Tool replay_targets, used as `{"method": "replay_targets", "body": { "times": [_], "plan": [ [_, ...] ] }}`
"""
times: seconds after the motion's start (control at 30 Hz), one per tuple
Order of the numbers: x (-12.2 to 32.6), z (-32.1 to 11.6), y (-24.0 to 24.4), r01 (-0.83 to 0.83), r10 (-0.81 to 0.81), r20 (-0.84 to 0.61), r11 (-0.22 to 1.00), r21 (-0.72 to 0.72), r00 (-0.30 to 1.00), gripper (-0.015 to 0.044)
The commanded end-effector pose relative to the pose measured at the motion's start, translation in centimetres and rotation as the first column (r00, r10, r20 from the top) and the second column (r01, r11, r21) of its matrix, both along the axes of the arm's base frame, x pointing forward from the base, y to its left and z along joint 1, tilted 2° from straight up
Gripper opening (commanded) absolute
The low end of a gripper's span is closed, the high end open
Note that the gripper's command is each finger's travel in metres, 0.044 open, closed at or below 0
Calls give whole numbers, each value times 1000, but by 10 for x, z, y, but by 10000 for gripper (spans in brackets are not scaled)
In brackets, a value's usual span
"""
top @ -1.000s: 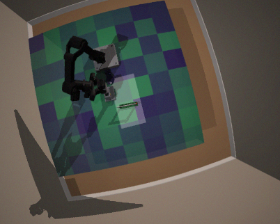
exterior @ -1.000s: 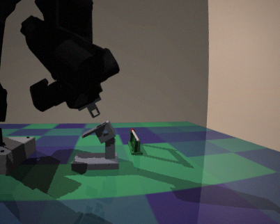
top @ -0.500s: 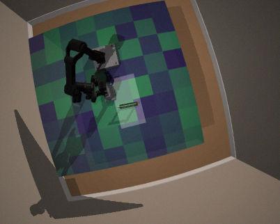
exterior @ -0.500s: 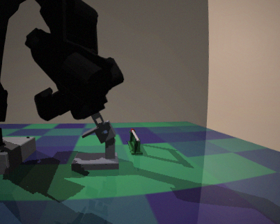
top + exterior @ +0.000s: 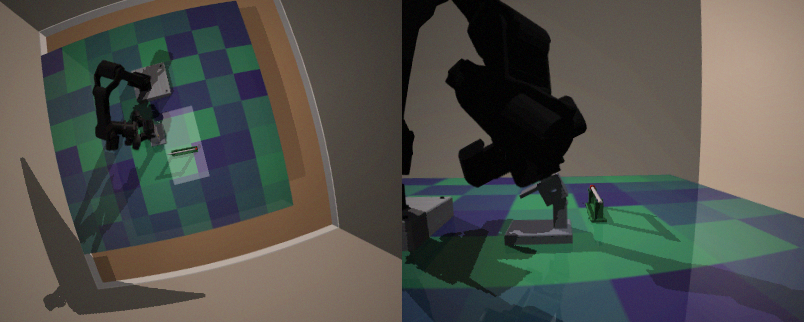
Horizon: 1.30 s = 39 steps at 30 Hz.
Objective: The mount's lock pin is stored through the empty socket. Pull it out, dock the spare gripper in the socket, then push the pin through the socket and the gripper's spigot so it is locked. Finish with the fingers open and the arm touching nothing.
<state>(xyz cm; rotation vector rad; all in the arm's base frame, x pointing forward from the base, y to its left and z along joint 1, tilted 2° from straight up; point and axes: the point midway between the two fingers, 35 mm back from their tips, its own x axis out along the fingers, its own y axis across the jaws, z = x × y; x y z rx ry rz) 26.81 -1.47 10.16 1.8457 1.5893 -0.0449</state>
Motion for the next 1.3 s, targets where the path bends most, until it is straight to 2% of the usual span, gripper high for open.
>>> {"method": "replay_targets", "body": {
  "times": [0.0,0.63,1.17,1.2,1.27],
  "plan": [
    [3,-3,1,7,-7,0,1000,12,1000,0],
    [5,-9,1,2,-2,-2,1000,7,1000,0],
    [5,-9,1,2,-2,-2,1000,7,1000,420],
    [5,-9,1,2,-2,-2,1000,7,1000,440],
    [5,-9,1,2,-2,-2,1000,7,1000,440]
  ]
}}
